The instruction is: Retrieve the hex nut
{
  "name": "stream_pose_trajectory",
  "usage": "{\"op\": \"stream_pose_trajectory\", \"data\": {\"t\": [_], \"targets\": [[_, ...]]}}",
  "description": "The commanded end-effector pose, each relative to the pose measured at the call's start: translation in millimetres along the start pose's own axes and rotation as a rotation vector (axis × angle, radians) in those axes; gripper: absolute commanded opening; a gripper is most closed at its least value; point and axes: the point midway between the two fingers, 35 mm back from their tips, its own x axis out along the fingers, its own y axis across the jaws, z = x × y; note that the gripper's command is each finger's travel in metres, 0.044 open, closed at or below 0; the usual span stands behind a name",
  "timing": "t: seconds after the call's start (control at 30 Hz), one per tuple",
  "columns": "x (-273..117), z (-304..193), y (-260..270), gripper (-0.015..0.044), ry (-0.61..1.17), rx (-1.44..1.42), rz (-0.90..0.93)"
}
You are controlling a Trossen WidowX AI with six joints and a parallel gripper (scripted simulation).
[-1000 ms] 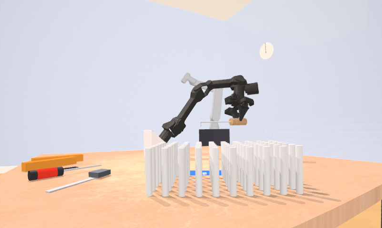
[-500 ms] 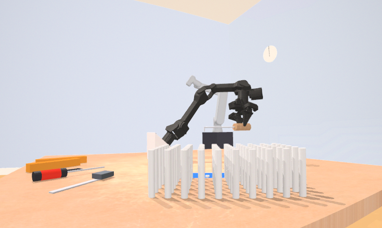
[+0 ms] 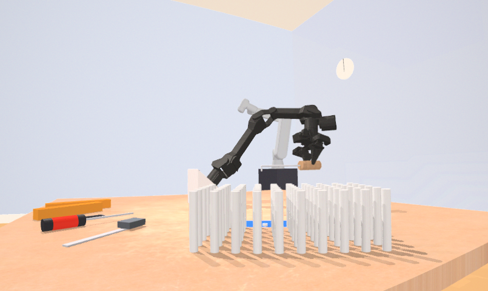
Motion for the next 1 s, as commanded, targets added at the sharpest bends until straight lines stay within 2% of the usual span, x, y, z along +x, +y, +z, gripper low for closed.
{"op": "stream_pose_trajectory", "data": {"t": [0.0,0.97], "targets": [[4,0,0,0.0000,-0.006,0.004,0.003],[28,-9,-4,0.0000,-0.006,0.004,0.002]]}}
